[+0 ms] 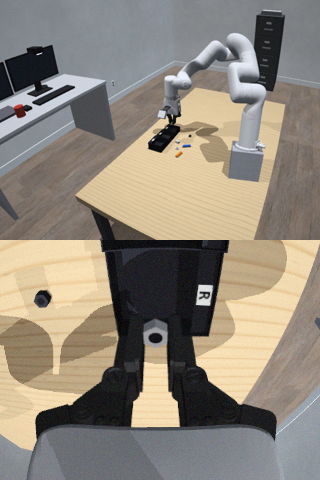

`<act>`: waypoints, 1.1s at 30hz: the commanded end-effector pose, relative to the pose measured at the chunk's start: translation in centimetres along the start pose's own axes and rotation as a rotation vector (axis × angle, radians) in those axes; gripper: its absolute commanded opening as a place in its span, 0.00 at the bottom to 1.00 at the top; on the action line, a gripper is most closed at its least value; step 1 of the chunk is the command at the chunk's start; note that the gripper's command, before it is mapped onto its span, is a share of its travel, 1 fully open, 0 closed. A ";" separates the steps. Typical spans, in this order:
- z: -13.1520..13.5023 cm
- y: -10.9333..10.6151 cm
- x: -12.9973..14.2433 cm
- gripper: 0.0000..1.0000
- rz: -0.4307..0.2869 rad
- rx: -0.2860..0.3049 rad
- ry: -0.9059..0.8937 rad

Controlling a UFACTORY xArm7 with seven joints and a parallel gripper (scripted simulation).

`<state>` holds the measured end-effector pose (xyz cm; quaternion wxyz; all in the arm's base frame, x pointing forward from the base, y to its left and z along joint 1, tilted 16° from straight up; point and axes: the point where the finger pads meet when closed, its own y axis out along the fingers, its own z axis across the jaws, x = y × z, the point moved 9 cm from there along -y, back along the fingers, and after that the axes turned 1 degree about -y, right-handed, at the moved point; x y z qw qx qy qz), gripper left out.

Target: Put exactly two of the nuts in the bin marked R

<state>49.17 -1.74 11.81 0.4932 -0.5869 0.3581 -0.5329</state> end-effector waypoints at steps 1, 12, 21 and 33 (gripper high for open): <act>0.2 -0.2 -0.1 0.00 0.000 0.004 -0.003; 0.1 0.0 -0.3 0.00 0.000 0.004 -0.003; 0.1 1.4 -0.3 0.00 0.000 0.004 -0.003; 0.1 3.8 -0.3 0.00 0.000 0.004 -0.003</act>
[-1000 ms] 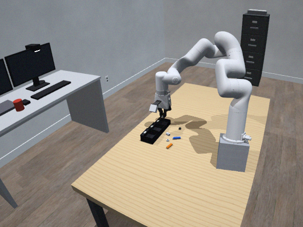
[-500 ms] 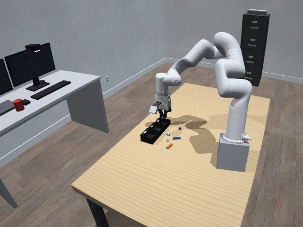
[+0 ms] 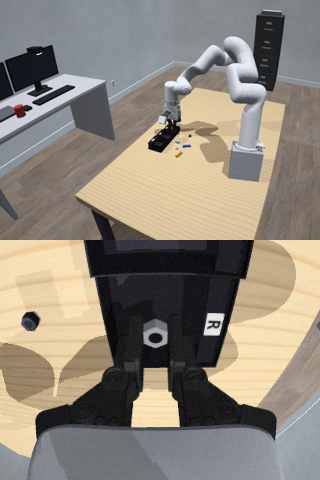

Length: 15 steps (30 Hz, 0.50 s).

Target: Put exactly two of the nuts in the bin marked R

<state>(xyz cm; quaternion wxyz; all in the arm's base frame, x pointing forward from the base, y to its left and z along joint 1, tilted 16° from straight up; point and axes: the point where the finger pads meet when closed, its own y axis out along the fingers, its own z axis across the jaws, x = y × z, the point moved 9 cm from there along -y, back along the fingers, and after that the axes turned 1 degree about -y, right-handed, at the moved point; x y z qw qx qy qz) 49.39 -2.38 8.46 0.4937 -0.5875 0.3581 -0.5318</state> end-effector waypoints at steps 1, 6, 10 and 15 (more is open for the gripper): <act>0.2 0.6 0.0 0.00 -0.001 0.004 0.000; 0.2 1.2 0.0 0.00 -0.001 0.004 0.000; 0.1 1.6 -0.1 0.00 -0.001 0.004 0.000; 0.1 1.6 -0.1 0.00 -0.001 0.004 0.000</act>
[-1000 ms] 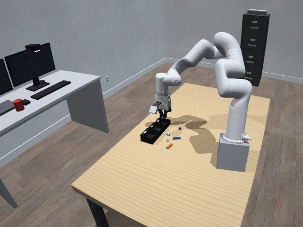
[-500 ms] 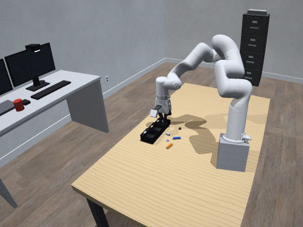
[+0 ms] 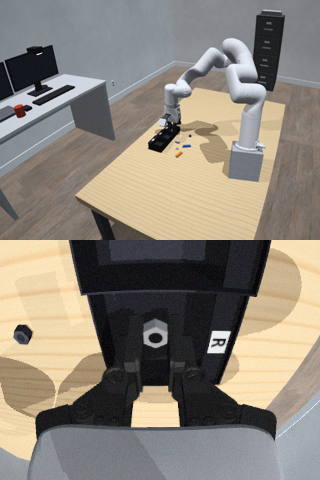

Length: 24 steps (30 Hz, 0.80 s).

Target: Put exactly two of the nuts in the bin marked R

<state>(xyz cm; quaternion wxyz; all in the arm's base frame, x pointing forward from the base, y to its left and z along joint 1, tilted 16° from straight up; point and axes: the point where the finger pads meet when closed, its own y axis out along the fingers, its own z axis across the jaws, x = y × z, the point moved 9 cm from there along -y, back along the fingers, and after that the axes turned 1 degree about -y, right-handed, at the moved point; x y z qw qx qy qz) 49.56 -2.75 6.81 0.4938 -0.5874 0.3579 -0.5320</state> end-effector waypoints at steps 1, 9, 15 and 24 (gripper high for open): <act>0.1 -0.1 -0.1 0.00 -0.001 0.004 -0.001; 0.1 -0.1 -0.1 0.30 -0.001 0.004 -0.001; 0.1 -0.1 -0.1 0.30 -0.001 0.004 -0.001; 0.1 -0.1 -0.1 0.30 -0.001 0.004 -0.001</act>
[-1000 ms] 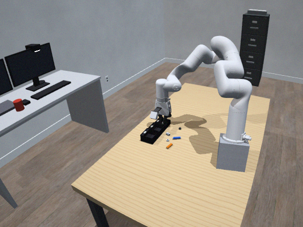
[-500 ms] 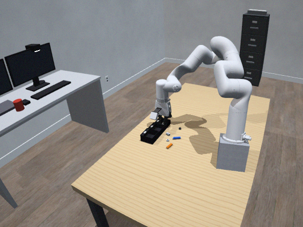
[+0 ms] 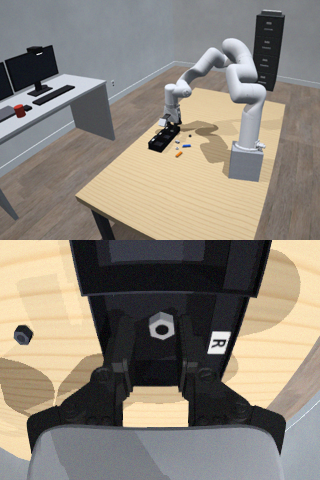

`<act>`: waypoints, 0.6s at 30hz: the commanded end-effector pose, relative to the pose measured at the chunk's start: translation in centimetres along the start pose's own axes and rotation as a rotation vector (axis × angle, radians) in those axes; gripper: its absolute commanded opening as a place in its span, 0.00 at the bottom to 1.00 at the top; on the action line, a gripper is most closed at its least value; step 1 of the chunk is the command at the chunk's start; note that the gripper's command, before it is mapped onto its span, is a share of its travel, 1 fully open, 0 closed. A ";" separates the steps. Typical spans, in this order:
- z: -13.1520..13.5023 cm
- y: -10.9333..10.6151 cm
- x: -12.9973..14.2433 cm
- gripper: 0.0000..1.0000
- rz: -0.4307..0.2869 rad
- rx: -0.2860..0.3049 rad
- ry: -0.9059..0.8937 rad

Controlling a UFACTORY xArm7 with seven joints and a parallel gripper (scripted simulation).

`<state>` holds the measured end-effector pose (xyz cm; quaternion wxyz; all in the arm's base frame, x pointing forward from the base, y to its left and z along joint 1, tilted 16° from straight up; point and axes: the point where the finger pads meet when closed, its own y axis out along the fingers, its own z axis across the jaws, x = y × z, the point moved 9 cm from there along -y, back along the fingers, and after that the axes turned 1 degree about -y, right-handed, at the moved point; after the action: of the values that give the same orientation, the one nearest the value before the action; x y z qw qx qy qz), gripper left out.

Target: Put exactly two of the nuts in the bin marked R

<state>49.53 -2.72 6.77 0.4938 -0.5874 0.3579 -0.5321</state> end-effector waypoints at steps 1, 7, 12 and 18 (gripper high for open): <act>0.1 -0.2 0.0 0.30 -0.001 0.004 -0.001; 0.1 -1.0 0.0 0.30 -0.001 0.004 -0.001; 0.1 -1.6 0.0 0.30 -0.001 0.004 -0.001; 0.1 -2.2 0.0 0.30 -0.001 0.004 -0.001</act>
<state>49.36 -2.27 8.43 0.4938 -0.5873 0.3577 -0.5322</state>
